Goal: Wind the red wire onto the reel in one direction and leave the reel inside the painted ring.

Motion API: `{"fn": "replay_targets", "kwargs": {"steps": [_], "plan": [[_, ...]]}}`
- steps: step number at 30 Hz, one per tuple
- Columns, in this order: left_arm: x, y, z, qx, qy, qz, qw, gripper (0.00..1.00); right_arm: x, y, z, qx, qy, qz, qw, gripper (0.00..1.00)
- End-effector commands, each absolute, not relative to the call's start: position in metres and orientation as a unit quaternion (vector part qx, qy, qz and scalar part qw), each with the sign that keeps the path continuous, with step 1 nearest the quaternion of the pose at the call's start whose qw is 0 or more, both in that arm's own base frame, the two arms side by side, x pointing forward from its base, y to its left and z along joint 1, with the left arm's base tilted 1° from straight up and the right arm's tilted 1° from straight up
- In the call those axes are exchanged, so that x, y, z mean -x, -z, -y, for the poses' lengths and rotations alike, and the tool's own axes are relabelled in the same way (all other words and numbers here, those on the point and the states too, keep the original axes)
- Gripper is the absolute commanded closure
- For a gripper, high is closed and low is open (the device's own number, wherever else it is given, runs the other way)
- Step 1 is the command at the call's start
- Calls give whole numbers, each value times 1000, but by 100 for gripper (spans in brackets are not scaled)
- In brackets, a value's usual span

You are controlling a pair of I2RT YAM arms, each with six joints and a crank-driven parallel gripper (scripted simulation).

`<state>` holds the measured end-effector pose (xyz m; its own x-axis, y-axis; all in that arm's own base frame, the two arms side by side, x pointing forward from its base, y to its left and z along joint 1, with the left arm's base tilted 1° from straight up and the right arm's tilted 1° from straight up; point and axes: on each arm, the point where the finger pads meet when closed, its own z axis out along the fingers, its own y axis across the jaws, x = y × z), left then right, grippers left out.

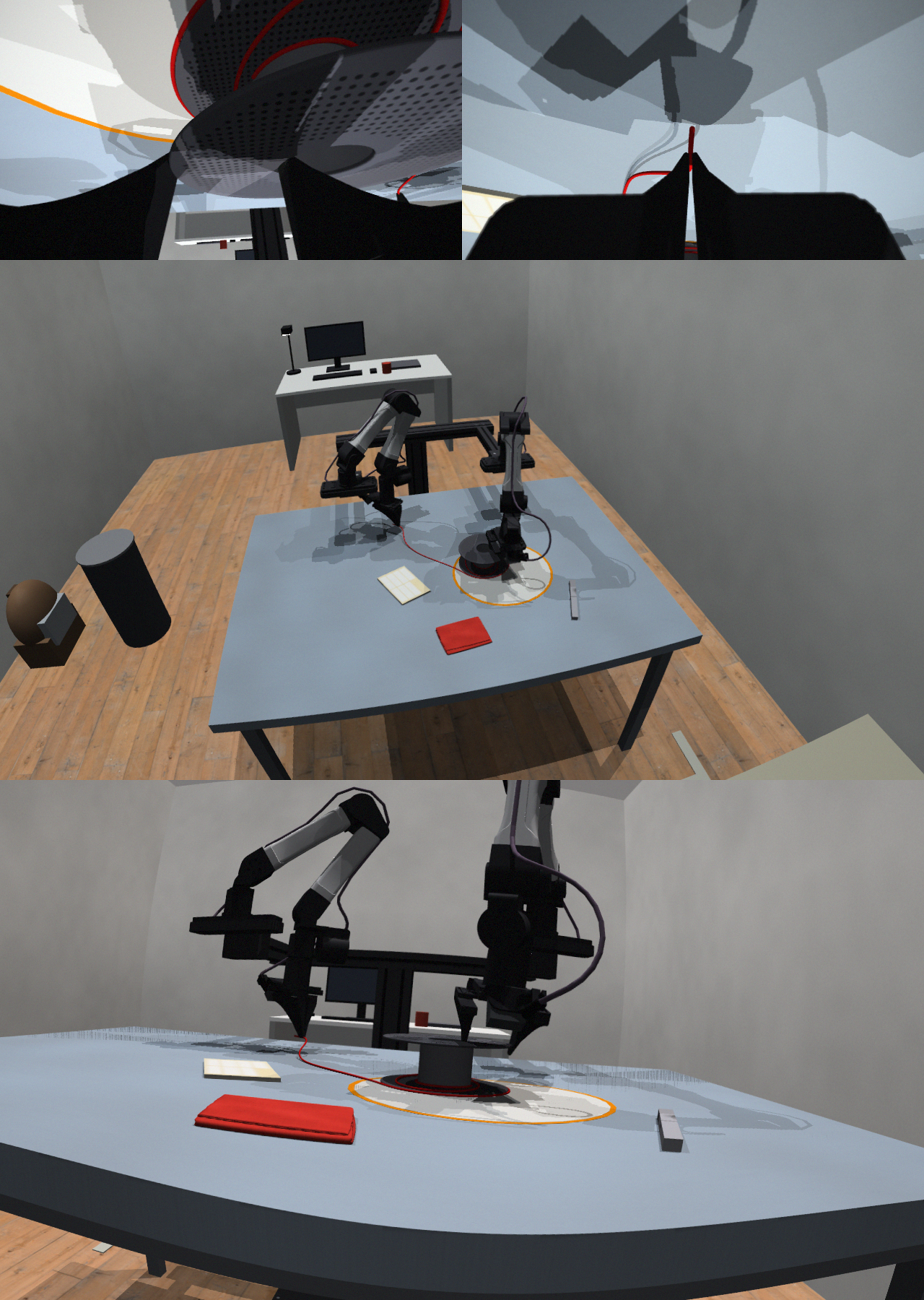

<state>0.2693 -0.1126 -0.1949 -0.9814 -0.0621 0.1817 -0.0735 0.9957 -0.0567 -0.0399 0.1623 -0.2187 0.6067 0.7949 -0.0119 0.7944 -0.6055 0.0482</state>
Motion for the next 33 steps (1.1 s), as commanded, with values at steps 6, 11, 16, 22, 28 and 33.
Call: {"fn": "replay_targets", "kwargs": {"steps": [6,11,16,22,28,33], "plan": [[-304,198,120,-326,-31,943,59,34,52,214,-177,-893,-2,-449,6,100],[-306,200,108,-446,-34,893,43,34,49,213,-173,-906,-2,-424,6,100],[-301,201,103,-513,-32,857,31,34,47,213,-171,-907,-2,-421,6,100],[-299,201,100,-630,0,777,-6,22,46,213,-169,-904,-2,-427,6,100],[-297,206,103,-630,0,777,-6,7,46,213,-170,-899,-2,-437,6,100],[-297,193,103,-630,0,777,-6,7,46,213,-170,-898,-2,-439,6,100]]}}
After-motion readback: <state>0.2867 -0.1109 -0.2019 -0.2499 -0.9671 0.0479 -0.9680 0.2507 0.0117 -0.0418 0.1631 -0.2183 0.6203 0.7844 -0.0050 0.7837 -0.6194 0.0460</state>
